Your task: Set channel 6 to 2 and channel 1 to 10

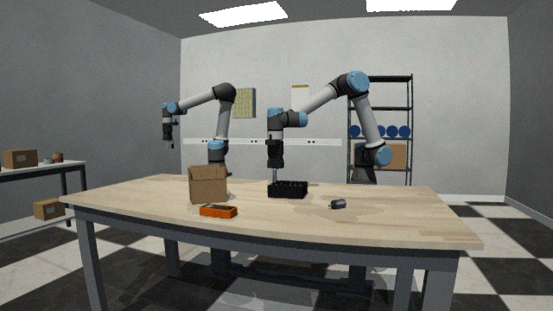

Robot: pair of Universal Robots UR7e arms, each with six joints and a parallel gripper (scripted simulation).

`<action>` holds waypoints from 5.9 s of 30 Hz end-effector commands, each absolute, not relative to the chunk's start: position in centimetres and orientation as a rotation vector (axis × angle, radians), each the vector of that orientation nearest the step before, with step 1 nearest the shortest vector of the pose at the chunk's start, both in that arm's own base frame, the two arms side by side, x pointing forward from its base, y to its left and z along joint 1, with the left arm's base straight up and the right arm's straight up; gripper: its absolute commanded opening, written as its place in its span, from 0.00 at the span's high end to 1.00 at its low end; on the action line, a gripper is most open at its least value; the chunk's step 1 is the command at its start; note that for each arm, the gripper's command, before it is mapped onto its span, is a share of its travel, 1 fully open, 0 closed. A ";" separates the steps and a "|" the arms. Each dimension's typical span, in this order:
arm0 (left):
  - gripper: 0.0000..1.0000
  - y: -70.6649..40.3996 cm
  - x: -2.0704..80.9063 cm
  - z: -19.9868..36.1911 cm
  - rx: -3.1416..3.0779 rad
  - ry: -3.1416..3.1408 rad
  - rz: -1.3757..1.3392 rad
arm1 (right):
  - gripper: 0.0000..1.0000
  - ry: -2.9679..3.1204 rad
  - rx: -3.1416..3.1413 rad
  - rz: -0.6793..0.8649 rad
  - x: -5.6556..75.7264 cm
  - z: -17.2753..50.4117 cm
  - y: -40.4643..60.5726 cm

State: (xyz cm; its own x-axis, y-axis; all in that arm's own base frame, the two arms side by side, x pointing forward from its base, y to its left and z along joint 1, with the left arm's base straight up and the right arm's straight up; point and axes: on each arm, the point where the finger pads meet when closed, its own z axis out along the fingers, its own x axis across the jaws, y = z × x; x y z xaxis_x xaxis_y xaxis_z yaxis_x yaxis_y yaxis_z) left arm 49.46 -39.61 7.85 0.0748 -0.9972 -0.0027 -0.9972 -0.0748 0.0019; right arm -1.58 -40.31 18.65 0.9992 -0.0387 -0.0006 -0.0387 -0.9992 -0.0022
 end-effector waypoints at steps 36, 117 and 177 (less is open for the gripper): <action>1.00 -39.6 50.0 11.9 -2.303 2.137 0.000 | 0.00 0.061 -3.141 0.000 -1.6 18.7 -40.4; 1.00 -32.4 48.7 11.8 -3.136 0.184 0.000 | 0.00 0.061 -3.141 0.000 -1.6 18.7 -40.4; 1.00 -28.9 46.5 11.6 -2.233 -2.210 0.000 | 0.00 0.061 -3.141 0.000 -1.6 18.7 -40.4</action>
State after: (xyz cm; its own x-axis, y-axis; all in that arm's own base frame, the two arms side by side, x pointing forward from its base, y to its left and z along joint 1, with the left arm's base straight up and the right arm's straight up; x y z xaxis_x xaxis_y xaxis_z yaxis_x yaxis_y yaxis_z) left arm 46.43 -28.89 11.48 0.0587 0.9983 0.0018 0.9983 -0.0587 -0.0034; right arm -1.58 -40.31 18.65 0.9992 -0.0387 -0.0006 -0.0387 -0.9992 -0.0022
